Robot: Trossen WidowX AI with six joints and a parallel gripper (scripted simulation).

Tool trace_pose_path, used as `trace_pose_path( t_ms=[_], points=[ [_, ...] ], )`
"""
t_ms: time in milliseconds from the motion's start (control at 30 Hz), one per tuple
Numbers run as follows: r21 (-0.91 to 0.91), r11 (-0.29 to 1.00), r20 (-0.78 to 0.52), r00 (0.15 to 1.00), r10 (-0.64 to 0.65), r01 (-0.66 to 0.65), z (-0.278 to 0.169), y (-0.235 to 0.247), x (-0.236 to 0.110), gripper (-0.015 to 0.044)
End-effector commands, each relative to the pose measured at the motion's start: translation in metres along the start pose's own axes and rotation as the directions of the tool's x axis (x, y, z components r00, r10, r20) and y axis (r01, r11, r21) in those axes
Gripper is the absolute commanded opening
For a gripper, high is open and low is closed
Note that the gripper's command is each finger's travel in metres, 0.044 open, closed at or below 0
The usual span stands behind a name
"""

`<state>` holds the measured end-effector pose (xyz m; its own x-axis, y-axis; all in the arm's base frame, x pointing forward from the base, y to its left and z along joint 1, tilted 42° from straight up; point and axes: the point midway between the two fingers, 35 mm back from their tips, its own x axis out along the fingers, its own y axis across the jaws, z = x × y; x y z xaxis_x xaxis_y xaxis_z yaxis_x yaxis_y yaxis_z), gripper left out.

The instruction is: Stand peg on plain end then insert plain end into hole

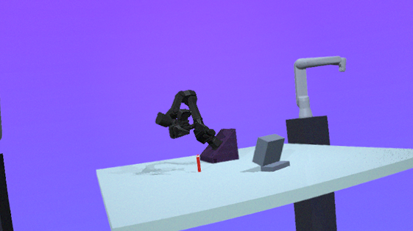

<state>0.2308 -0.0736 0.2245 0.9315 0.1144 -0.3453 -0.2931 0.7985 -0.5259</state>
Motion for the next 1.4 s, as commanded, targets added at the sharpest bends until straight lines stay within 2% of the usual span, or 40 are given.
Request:
trace_pose_path(
  t_ms=[0, 200, 400, 800, 1067, 1367],
  points=[
    [0.083, 0.996, -0.09, 0.995, 0.031, -0.024, -0.009, -0.001, 0.008, 0.044],
    [0.188, 0.981, -0.25, 0.964, 0.088, -0.041, -0.023, 0.002, 0.018, 0.044],
    [0.26, 0.965, -0.417, 0.897, 0.147, -0.038, -0.037, 0.006, 0.026, 0.044],
    [0.273, 0.962, -0.719, 0.666, 0.198, 0.009, -0.058, 0.013, 0.028, 0.044],
    [0.177, 0.984, -0.87, 0.473, 0.14, 0.033, -0.061, 0.01, 0.025, 0.044],
    [-0.023, 1.0, -0.962, 0.27, -0.028, 0.021, -0.052, 0.0, 0.024, 0.044]
  ],
)
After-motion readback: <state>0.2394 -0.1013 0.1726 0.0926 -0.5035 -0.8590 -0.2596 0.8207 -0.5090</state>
